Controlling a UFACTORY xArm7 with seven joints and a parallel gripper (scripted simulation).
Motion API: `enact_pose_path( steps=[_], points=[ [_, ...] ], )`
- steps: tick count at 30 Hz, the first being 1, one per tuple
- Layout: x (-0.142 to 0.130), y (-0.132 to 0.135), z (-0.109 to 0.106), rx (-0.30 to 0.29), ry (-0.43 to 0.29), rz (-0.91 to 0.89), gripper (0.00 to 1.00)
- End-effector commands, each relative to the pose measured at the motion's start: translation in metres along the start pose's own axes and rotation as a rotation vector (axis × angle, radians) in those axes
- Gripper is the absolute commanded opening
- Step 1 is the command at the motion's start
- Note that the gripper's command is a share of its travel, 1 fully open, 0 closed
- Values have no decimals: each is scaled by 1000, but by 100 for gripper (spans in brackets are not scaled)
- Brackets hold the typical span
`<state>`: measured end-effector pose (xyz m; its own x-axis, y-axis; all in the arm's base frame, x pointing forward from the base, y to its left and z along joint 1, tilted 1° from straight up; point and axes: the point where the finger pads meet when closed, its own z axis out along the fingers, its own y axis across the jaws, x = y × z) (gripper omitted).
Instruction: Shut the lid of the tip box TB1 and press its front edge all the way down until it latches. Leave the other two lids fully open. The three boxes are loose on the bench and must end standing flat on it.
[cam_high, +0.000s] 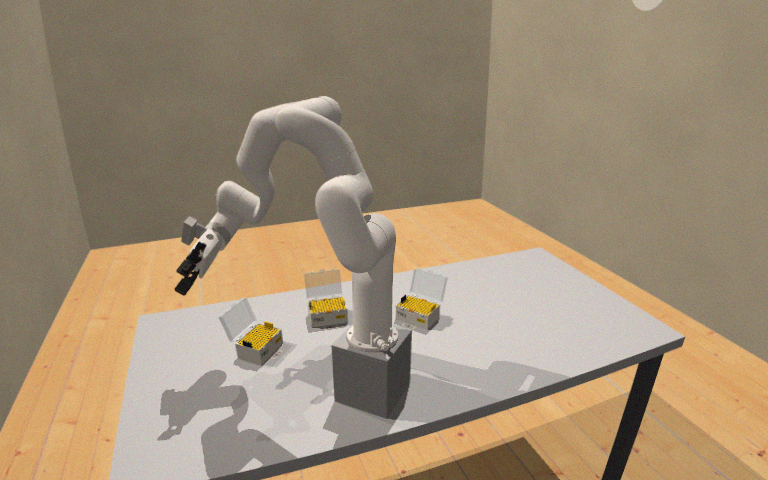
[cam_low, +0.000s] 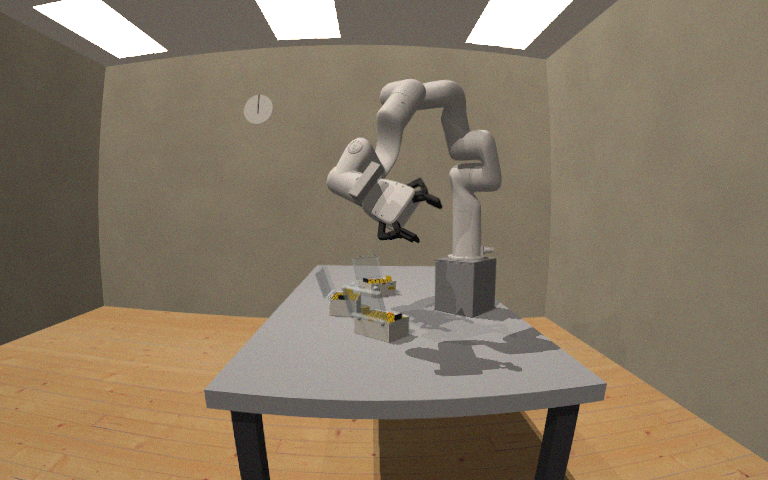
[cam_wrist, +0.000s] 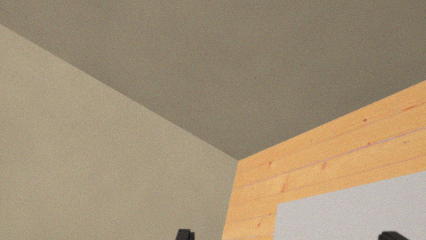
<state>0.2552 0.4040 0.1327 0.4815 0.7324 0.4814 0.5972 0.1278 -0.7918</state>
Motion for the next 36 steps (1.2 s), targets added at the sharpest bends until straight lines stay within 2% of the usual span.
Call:
enact_pose_path(
  steps=[1, 17, 23, 25, 36],
  points=[
    [1, -1, -1, -1, 1, -3, 100],
    [1, -1, -1, -1, 1, -3, 100],
    [-17, 6, -24, -64, -15, 177, 100],
    [-20, 7, -27, -64, -15, 177, 100],
    [-48, 16, -57, -154, -24, 420, 100]
  ],
)
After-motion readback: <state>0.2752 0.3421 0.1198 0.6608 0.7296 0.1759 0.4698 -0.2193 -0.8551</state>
